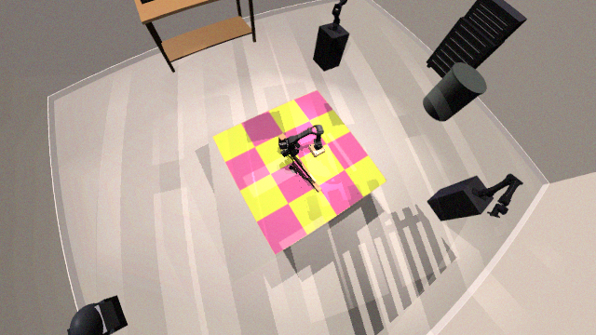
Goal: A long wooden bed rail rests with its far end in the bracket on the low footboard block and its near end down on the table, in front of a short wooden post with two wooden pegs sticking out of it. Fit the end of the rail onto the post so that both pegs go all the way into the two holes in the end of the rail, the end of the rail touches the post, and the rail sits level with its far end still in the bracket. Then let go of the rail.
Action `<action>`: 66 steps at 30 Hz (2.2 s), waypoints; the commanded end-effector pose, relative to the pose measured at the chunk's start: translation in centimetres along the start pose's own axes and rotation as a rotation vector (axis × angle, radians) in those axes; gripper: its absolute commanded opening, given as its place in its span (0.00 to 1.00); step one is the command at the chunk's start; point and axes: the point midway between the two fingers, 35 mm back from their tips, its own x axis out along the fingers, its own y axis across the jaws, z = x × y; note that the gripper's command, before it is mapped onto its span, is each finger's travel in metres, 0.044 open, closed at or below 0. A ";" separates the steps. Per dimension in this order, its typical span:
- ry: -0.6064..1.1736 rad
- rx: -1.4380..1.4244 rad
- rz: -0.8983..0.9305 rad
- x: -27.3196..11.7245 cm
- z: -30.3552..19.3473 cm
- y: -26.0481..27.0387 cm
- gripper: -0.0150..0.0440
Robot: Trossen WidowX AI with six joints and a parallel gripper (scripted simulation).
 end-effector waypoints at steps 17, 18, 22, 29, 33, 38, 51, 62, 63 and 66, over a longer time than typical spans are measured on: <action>0.000 0.002 -0.003 -0.1 0.0 0.1 0.25; 0.000 0.002 -0.003 -0.1 0.0 0.1 0.25; 0.000 0.002 -0.003 0.0 0.0 0.1 0.25; 0.000 0.002 -0.003 -0.2 0.0 0.2 0.25; 0.000 0.002 -0.003 -0.2 0.0 0.2 0.25; 0.000 0.002 -0.003 -0.3 0.0 0.2 0.25; 0.001 0.002 -0.003 -0.2 -0.3 0.2 0.25; 0.001 0.002 -0.003 -0.1 -0.7 0.1 0.25; 0.001 0.002 -0.003 -0.2 -0.7 0.1 0.25; 0.001 0.002 -0.003 -0.2 -0.8 0.1 0.25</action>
